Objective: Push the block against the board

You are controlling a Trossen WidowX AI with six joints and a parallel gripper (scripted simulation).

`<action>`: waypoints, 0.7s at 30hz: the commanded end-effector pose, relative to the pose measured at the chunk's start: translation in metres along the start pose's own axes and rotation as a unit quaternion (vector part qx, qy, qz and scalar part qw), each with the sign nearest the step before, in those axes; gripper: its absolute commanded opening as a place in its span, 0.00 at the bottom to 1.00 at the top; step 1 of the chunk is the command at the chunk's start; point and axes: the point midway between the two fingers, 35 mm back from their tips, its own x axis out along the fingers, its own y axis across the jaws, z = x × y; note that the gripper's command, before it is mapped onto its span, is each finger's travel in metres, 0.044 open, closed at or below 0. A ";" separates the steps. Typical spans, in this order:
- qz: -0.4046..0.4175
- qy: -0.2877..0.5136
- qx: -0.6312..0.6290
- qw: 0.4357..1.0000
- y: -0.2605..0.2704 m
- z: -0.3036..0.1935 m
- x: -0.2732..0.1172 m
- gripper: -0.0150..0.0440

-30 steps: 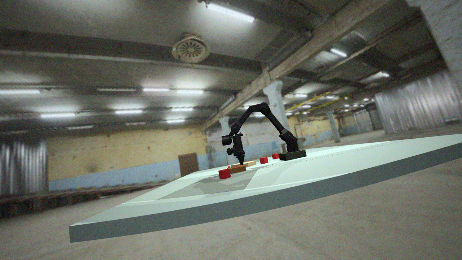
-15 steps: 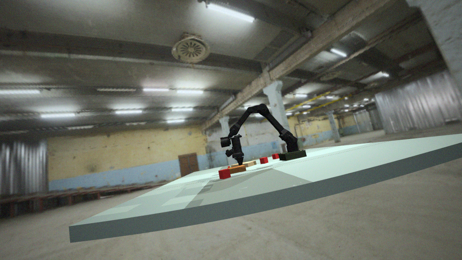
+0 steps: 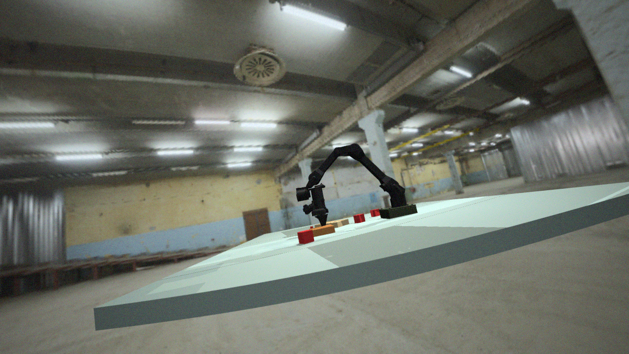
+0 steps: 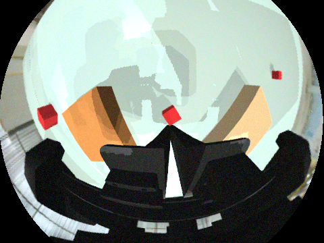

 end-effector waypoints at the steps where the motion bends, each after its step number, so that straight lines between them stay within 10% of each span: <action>1: -0.002 0.001 -0.001 1.000 -0.001 0.005 0.000 0.25; 21: -0.002 -0.001 -0.001 1.000 -0.001 0.033 0.000 0.25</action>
